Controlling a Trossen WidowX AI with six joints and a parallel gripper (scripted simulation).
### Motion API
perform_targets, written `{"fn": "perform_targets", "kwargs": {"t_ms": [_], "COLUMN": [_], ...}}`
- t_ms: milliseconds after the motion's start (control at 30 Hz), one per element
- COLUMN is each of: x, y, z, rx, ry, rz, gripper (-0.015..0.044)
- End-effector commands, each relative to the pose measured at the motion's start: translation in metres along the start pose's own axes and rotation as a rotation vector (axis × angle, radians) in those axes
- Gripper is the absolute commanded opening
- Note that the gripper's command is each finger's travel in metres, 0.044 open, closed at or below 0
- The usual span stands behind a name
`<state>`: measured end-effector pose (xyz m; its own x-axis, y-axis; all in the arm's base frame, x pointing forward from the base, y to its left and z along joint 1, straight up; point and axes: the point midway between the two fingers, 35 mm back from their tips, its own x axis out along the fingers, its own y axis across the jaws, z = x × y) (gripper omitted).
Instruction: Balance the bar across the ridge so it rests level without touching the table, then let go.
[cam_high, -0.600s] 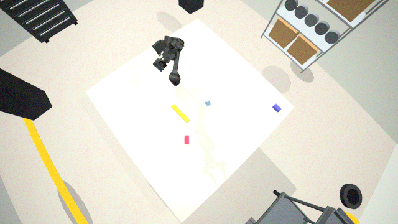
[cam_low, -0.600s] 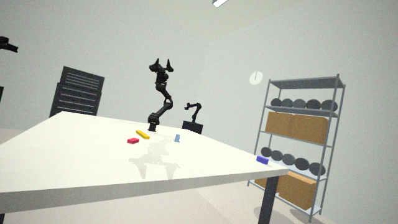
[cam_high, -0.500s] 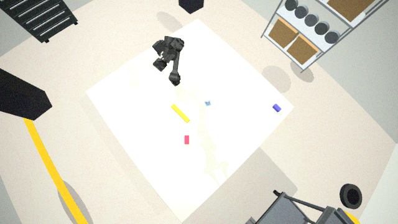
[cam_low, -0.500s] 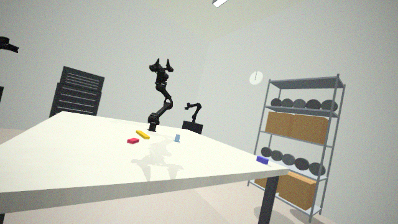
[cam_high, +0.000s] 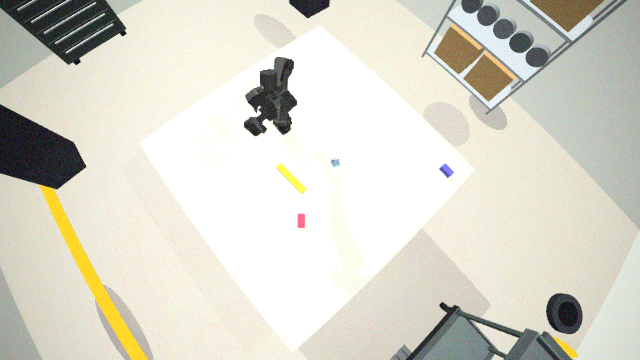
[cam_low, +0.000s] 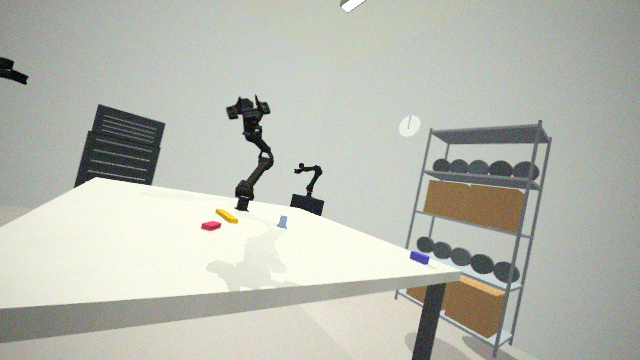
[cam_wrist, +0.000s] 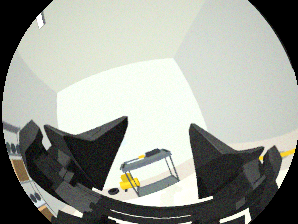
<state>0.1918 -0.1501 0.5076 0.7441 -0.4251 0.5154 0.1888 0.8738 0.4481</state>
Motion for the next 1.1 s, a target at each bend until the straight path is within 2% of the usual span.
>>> {"fn": "perform_targets", "kwargs": {"t_ms": [0, 500, 1067], "x": [0.012, 0.028, -0.012], "y": [-0.019, -0.088, -0.138], "z": [-0.022, -0.128, -0.242], "rx": [-0.038, -0.207, -0.423], "ry": [0.087, 0.528, 1.12], "rz": [-0.07, -0.279, -0.338], "gripper": [0.0315, 0.0315, 0.0315]}}
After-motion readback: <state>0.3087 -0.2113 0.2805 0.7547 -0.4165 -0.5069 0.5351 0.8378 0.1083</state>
